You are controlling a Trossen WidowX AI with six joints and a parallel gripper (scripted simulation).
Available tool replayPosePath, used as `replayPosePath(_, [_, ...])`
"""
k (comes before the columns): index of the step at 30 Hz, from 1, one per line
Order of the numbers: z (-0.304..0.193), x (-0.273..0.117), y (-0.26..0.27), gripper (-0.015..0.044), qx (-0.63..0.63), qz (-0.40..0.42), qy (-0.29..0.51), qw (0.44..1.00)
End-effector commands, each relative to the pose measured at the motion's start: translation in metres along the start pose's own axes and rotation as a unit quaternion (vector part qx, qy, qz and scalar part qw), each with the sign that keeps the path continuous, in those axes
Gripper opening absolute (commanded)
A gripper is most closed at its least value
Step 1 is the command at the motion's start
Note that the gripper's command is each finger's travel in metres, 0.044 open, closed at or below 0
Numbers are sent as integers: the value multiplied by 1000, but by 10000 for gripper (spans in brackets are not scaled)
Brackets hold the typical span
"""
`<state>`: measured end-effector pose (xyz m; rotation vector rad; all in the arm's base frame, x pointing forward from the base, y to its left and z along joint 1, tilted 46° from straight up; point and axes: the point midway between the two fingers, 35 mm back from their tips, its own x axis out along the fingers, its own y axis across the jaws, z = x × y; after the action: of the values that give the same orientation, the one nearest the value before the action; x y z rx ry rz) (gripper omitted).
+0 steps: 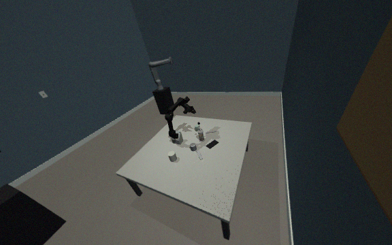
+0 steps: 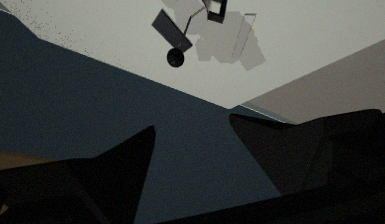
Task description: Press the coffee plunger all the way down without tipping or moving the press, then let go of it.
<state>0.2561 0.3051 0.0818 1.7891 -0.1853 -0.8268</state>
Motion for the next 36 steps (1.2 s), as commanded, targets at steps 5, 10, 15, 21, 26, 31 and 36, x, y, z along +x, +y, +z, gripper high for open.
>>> replayPosePath(5, [3, 4, 4, 440, 150, -16, 1, 989])
replayPosePath(10, [11, 12, 14, 440, 446, -47, -5, 894])
replayPosePath(15, [19, 19, 23, 440, 702, -75, -24, 708])
replayPosePath(21, [29, 28, 34, 440, 905, -101, -60, 409])
replayPosePath(26, [37, 33, 41, 440, 964, -115, -84, 224])
replayPosePath(31, [43, 36, 45, 440, 985, -119, -111, 50])
replayPosePath(36, [45, 37, 47, 440, 980, -111, -132, -102])
